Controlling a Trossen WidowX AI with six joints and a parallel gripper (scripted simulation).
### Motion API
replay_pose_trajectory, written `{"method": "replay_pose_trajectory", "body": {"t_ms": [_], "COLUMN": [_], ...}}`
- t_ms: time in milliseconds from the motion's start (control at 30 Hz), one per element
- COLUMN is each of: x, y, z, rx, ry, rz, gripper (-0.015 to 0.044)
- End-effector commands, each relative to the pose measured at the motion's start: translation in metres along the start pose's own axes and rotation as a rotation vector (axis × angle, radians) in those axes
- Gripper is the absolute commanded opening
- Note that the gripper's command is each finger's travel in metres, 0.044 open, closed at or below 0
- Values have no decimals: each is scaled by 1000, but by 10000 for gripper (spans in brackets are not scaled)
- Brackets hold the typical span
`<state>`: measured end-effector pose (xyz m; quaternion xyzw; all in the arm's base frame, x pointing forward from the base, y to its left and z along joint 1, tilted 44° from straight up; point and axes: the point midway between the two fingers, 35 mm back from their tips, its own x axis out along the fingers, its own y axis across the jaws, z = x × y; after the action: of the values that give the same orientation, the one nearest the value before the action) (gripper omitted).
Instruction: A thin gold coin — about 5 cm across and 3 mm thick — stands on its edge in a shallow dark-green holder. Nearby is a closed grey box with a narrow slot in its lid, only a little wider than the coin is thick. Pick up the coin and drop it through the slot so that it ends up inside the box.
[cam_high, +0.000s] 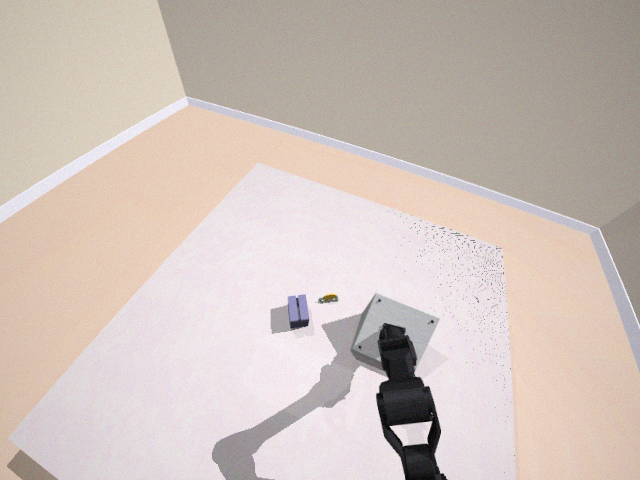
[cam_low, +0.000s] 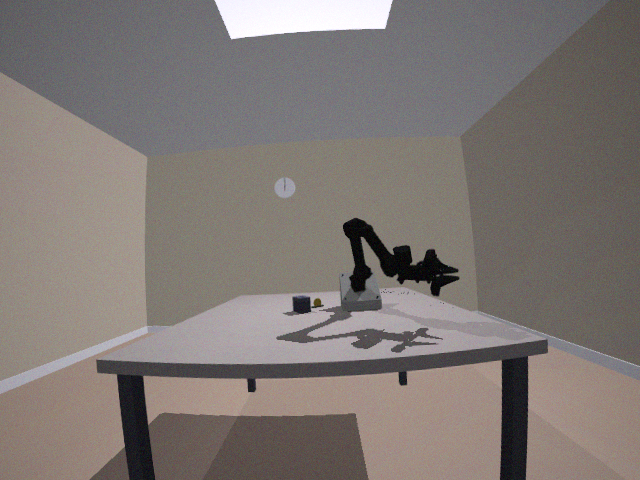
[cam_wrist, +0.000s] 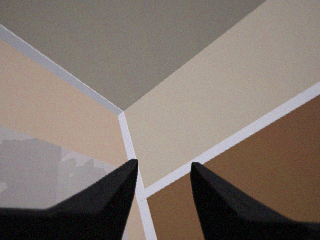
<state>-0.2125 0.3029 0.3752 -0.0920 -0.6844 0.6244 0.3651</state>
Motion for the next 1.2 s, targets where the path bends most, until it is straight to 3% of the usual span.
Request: {"method": "replay_pose_trajectory", "body": {"t_ms": [0, 300, 600, 867, 1167], "x": [-9, -58, -141, -249, -393], "y": [0, -9, -29, -46, -50], "z": [-45, -153, -243, -296, -314], "rx": [14, 54, 117, 208, 337], "ry": [126, 447, 784, 1103, 1482], "rz": [33, 87, 93, 64, 38], "gripper": [161, 161, 161, 161, 161]}}
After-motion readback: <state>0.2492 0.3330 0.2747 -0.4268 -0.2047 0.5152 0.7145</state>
